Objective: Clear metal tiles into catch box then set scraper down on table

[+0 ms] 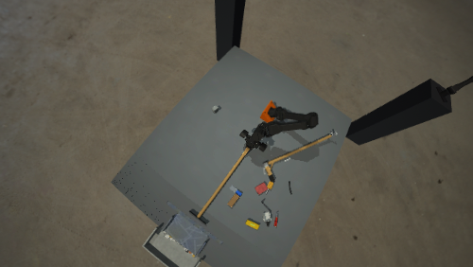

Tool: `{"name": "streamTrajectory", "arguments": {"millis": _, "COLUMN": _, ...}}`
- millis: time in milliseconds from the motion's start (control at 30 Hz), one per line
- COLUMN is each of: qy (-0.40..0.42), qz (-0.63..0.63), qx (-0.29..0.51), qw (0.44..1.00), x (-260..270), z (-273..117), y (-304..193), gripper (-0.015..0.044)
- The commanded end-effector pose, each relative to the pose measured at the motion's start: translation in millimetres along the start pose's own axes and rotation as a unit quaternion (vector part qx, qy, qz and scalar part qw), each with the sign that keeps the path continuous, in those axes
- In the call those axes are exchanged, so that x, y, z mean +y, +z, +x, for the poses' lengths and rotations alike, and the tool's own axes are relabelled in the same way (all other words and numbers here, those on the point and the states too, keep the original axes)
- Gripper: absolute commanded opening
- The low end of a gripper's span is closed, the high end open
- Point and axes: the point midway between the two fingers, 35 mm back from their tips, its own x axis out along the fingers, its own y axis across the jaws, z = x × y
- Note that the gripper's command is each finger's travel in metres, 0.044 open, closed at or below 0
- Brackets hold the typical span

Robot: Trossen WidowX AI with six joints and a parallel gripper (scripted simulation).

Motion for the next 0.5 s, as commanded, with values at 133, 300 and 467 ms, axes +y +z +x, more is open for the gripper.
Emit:
{"name": "streamTrajectory", "arguments": {"millis": 133, "qy": 0.0, "qz": 0.0, "qx": 0.0, "qw": 1.0, "x": 0.2, "z": -0.1, "y": 0.1, "gripper": 0.0263}}
{"name": "streamTrajectory", "arguments": {"millis": 300, "qy": 0.0, "qz": 0.0, "qx": 0.0, "qw": 1.0, "x": 0.2, "z": -0.1, "y": 0.1, "gripper": 0.0394}}
{"name": "streamTrajectory", "arguments": {"millis": 467, "qy": -0.003, "qz": -0.001, "qx": 0.002, "qw": 1.0, "x": -2.6, "z": -7.7, "y": 4.9, "gripper": 0.044}}
